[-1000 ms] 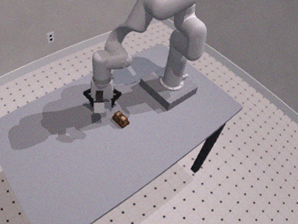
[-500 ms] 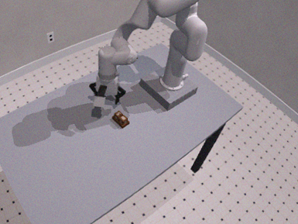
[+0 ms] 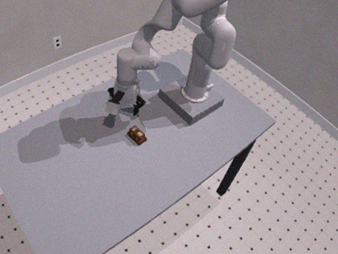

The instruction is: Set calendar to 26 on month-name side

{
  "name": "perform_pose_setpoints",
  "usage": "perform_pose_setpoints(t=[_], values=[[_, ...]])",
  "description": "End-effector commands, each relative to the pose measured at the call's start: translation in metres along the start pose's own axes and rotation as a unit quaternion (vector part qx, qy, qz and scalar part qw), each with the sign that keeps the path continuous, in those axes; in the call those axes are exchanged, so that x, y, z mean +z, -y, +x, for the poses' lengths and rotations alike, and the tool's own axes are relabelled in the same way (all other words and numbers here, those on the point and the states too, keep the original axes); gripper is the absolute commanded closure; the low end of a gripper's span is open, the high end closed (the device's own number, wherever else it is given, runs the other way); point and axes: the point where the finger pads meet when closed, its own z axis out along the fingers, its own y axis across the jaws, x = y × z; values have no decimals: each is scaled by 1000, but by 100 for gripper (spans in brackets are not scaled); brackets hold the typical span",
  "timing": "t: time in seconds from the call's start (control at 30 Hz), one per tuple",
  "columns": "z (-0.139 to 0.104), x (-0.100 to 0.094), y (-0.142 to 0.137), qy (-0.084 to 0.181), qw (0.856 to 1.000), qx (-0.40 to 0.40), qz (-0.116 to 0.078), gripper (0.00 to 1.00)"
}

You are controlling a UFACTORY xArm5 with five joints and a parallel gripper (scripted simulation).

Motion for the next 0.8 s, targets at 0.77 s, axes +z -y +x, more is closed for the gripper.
perform_pose_setpoints(t=[0.77], values=[[-59, -1, 6, -3, 975, 223, -1, 0]])
